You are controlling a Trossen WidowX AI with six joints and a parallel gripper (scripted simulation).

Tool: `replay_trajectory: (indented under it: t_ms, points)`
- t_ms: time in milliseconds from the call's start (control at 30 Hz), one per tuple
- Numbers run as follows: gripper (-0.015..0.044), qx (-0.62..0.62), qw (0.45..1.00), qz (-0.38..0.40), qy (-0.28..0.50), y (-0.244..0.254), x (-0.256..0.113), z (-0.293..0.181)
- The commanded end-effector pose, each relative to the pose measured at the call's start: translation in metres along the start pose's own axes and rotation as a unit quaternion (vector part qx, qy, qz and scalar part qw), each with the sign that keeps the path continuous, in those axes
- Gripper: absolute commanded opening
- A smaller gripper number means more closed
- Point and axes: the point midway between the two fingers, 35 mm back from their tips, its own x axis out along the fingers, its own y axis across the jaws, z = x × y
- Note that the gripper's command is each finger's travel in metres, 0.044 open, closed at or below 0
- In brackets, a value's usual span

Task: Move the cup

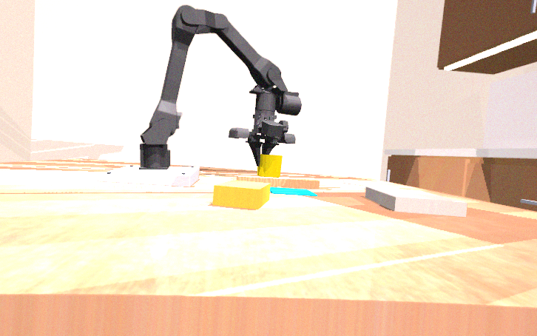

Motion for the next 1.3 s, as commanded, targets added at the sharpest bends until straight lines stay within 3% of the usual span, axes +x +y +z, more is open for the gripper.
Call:
replay_trajectory:
  t_ms: [0,267,1267]
  points:
    - [0.0,0.001,1.0,0.006,-0.001,0.002,-0.014,0.0]
    - [0.0,0.001,1.0,0.004,-0.002,0.0,-0.04,-0.001]
    - [0.0,0.001,1.0,0.004,-0.002,-0.003,-0.036,0.019]
